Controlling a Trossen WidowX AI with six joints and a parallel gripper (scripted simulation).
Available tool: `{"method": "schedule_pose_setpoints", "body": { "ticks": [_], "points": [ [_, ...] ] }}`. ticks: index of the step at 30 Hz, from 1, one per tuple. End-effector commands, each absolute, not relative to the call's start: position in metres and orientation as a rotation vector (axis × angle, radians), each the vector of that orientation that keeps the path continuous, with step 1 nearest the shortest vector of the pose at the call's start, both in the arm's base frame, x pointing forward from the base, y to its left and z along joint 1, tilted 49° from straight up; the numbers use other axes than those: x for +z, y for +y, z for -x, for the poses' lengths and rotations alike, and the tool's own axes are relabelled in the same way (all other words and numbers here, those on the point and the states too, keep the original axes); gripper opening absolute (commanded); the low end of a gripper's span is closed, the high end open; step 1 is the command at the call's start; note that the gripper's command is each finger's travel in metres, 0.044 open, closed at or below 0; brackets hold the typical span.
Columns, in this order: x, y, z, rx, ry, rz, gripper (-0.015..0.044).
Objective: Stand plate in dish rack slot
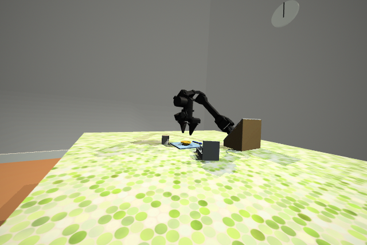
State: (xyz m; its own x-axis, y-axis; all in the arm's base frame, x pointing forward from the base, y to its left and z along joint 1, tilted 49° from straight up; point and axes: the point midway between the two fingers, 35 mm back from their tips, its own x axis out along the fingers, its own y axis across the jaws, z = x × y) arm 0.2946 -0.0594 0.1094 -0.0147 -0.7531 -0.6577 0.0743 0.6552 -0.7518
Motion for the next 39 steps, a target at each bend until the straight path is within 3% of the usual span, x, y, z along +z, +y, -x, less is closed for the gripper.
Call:
{"method": "schedule_pose_setpoints", "body": {
  "ticks": [1,37,39],
  "points": [
    [0.107,-0.062,-0.294,-0.719,1.455,0.618,0.0400],
    [0.072,-0.104,-0.294,-0.722,1.454,0.620,0.0400],
    [0.072,-0.104,-0.294,-0.722,1.454,0.620,0.0349]
  ]
}}
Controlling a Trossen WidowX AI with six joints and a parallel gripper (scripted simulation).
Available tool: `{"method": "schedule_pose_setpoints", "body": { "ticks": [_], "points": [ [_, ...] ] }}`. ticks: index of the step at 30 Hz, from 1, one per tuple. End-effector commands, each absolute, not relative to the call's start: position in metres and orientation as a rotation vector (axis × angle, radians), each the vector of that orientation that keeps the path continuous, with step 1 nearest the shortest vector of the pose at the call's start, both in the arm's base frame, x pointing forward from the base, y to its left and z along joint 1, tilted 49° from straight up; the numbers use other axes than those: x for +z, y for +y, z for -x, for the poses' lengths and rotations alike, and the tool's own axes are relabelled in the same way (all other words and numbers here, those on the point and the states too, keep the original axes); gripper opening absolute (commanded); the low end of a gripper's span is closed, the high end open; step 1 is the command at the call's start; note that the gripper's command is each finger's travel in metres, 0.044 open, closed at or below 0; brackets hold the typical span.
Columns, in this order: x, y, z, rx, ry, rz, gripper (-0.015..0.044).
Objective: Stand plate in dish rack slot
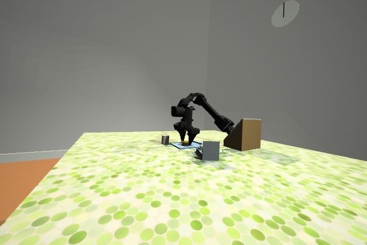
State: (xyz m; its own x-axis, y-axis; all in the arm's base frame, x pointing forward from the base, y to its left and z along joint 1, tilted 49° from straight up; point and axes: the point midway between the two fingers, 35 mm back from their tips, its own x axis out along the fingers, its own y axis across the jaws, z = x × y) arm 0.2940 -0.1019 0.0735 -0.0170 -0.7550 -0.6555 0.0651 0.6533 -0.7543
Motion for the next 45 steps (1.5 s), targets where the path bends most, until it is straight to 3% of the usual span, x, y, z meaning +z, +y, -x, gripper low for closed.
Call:
{"method": "schedule_pose_setpoints", "body": {
  "ticks": [1,8,20,30,45],
  "points": [
    [0.072,-0.104,-0.294,-0.722,1.454,0.620,0.0349],
    [0.072,-0.104,-0.294,-0.722,1.454,0.620,0.0349],
    [0.072,-0.104,-0.294,-0.722,1.454,0.620,0.0269],
    [0.099,-0.070,-0.304,-0.679,1.426,0.629,0.0007],
    [0.149,-0.009,-0.311,-0.611,1.384,0.648,0.0000]
  ]
}}
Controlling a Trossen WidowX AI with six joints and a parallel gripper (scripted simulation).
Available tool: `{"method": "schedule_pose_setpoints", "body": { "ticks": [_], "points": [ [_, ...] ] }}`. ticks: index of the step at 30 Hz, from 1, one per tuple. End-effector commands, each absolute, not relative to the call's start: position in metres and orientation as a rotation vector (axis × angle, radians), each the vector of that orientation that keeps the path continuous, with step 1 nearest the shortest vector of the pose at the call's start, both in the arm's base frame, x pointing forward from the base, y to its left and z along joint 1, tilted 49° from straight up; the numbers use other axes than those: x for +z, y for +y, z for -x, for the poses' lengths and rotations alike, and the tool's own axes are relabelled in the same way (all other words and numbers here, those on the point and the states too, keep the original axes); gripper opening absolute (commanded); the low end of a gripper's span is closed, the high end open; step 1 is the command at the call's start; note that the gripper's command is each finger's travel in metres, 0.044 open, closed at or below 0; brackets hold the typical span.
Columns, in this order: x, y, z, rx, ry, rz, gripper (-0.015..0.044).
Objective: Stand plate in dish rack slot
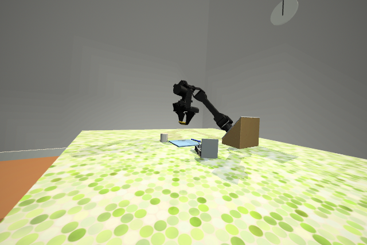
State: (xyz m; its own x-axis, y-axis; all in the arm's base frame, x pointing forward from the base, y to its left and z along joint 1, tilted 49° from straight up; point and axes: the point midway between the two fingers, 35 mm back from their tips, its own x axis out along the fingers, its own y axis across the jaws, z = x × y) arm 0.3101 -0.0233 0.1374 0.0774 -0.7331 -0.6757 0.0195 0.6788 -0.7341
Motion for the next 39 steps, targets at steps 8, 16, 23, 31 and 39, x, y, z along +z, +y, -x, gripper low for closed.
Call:
{"method": "schedule_pose_setpoints", "body": {
  "ticks": [8,16,23,31,39],
  "points": [
    [0.171,0.016,-0.311,-0.589,1.370,0.657,0.0000],
    [0.180,0.029,-0.311,-0.585,1.365,0.657,0.0000],
    [0.140,0.065,-0.303,-0.735,1.315,0.498,0.0000],
    [0.095,0.101,-0.283,-0.928,1.220,0.333,0.0000],
    [0.094,0.101,-0.282,-0.933,1.218,0.330,0.0000]
  ]
}}
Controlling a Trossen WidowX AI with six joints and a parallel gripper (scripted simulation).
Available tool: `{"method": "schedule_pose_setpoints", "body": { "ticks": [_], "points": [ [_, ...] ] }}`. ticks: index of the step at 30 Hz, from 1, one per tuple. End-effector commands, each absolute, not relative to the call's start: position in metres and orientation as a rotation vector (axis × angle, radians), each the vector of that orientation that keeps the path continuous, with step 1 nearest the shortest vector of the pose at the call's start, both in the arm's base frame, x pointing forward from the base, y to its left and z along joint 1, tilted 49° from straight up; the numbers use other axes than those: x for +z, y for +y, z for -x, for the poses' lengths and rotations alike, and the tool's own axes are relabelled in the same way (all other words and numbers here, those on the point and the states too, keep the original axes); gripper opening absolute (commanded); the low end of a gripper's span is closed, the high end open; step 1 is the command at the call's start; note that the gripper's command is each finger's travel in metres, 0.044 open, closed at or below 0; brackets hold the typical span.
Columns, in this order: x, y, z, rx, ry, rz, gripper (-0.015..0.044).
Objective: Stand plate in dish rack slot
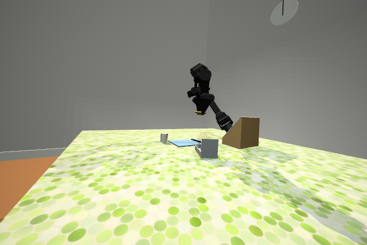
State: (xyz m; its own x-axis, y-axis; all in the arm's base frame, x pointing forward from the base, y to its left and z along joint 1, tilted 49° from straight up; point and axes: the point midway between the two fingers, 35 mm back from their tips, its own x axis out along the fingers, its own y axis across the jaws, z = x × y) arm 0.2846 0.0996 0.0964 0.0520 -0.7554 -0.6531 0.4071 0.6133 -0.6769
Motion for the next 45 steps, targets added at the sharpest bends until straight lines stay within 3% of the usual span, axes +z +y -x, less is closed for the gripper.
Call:
{"method": "schedule_pose_setpoints", "body": {
  "ticks": [1,26,45],
  "points": [
    [0.094,0.101,-0.282,-0.933,1.218,0.330,0.0000],
    [0.039,0.061,-0.270,-0.476,1.690,0.286,0.0000],
    [0.007,0.042,-0.268,0.063,1.748,0.231,0.0000]
  ]
}}
